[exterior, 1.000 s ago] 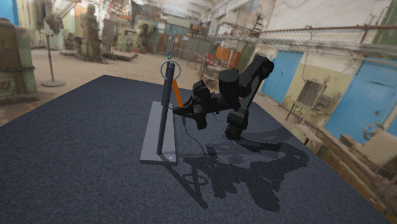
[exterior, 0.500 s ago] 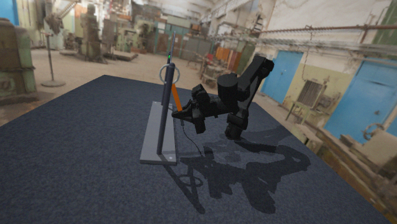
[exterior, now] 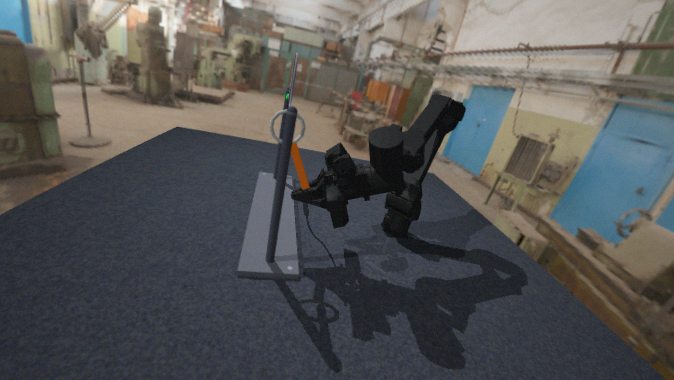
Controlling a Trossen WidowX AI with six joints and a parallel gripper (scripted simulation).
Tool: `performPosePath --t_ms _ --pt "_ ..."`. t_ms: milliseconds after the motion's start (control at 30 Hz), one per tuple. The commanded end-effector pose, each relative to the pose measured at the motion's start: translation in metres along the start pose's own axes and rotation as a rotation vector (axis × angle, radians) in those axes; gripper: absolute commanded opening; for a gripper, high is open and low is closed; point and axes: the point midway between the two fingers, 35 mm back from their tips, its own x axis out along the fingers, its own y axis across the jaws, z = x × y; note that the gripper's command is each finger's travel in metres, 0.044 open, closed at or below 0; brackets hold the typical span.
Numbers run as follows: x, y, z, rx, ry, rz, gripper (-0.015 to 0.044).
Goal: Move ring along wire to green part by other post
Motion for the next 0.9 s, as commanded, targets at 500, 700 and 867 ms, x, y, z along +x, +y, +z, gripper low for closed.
performPosePath --t_ms 500,700,867 --pt "-0.008 0.001 -0.001 0.002 0.005 -0.001 0.016" --pt "-0.028 0.002 -0.002 0.004 0.01 -0.002 0.016" --pt "-0.045 0.001 -0.001 0.004 0.007 -0.003 0.016"
